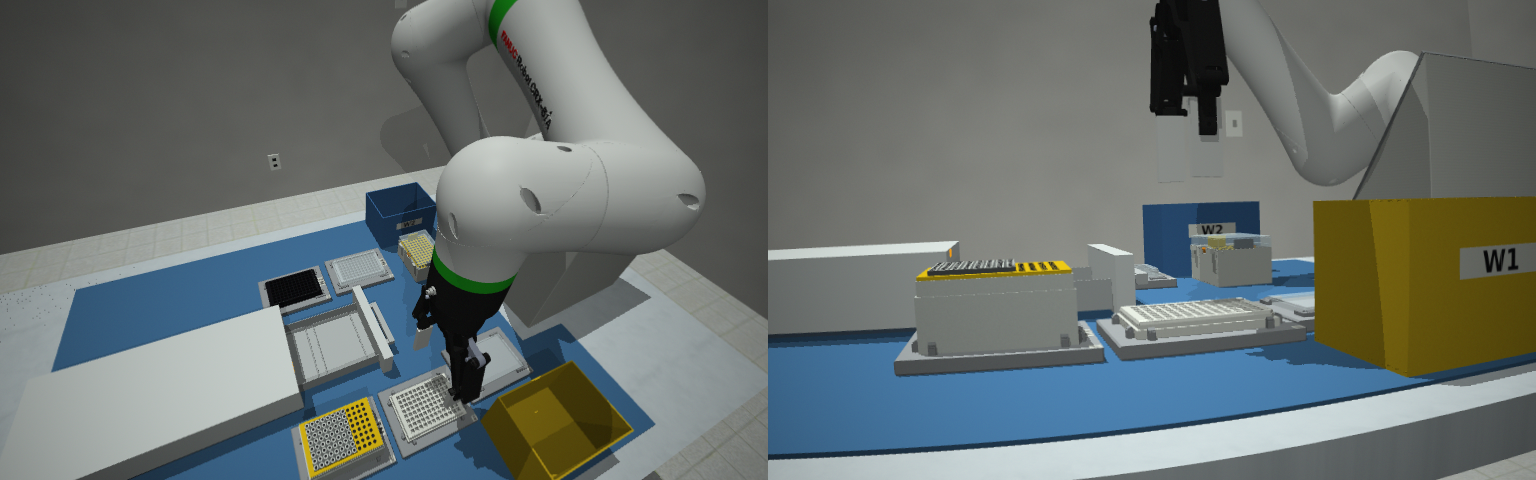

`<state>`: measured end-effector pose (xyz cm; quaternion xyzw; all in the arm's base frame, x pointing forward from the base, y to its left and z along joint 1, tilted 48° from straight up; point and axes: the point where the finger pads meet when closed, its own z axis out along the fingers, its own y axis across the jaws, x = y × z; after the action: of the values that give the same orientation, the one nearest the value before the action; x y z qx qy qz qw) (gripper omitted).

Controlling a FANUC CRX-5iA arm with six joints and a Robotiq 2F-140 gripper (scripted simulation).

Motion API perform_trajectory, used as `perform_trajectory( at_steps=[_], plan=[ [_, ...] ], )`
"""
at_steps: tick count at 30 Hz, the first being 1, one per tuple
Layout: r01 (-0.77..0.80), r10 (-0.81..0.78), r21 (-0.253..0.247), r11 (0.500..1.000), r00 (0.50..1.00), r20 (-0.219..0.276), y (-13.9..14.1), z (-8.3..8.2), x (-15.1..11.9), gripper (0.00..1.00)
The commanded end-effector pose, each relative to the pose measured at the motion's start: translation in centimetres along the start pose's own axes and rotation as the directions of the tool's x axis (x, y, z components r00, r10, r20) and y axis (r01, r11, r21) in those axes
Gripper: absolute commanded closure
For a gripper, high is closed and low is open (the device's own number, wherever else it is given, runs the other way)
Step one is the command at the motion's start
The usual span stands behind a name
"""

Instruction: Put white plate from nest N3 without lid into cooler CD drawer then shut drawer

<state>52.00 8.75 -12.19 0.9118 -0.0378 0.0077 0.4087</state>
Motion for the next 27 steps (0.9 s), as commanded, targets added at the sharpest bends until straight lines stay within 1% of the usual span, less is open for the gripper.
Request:
perform_trajectory(
  at_steps=[1, 10, 27],
  plan=[
    [0.0, 0.0, 0.0, 1.0, 1.0, 0.0, -0.9, -0.1, 0.0, 0.34],
    [0.0, 0.0, 0.0, 1.0, 1.0, 0.0, -0.9, -0.1, 0.0, 0.34],
    [0.0, 0.0, 0.0, 1.0, 1.0, 0.0, -0.9, 1.9, 0.0, 0.34]
  ],
)
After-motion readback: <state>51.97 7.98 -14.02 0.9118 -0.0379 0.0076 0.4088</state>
